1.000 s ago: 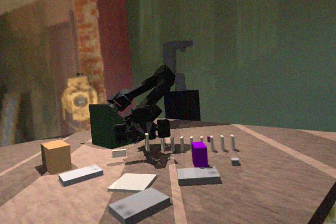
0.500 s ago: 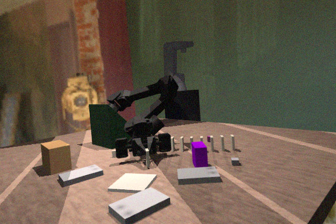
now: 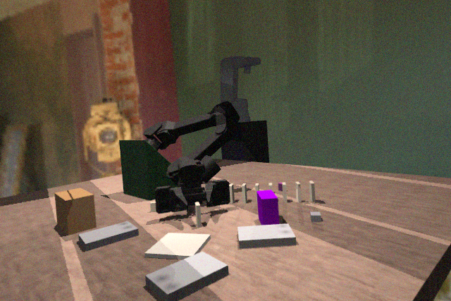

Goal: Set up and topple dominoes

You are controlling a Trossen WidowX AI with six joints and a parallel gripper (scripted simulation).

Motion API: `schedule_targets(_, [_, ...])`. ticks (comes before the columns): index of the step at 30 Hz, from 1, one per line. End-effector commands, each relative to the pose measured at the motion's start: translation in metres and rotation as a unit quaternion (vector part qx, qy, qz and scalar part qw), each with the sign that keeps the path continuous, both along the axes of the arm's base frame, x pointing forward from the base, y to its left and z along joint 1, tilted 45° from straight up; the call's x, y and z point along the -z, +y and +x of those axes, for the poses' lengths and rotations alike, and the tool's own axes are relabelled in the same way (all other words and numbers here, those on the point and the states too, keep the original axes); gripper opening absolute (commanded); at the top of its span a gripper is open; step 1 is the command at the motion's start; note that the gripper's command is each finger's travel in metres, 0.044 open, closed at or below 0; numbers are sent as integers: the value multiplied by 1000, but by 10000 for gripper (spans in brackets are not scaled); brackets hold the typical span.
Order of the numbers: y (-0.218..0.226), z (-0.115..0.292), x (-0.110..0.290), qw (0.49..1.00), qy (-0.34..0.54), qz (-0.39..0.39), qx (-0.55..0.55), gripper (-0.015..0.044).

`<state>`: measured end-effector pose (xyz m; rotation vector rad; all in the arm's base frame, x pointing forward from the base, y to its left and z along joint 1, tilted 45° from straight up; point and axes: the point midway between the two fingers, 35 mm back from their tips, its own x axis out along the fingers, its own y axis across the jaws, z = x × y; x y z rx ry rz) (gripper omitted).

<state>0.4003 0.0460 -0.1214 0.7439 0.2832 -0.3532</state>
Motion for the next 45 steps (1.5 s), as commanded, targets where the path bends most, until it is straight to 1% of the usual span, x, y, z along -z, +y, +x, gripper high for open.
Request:
schedule_targets(1, [-1,0,0,1000,-2,1,3,336])
schedule_targets(5, [-2,0,-2,1000,-2,1,3,440])
schedule_targets(10, [-34,5,-35,1000,-1,-1,0,440])
schedule_targets(13, [-35,6,-36,1000,-1,-1,0,440])
schedule_targets(17, [-35,9,-30,1000,15,-17,-12,440])
schedule_targets(23, [-34,25,-6,991,83,-80,-66,440])
schedule_targets(26, [-63,44,-19,992,83,-85,-32,440])
schedule_targets(33, [-110,51,2,969,186,-142,-74,440])
schedule_targets(36, [-132,53,13,948,245,-165,-116,440])
schedule_targets(39, [-139,57,23,921,291,-187,-177,440])
schedule_targets(42, [-133,63,33,869,335,-217,-293,440])
schedule_targets(45, [-123,64,37,803,355,-237,-416,440])
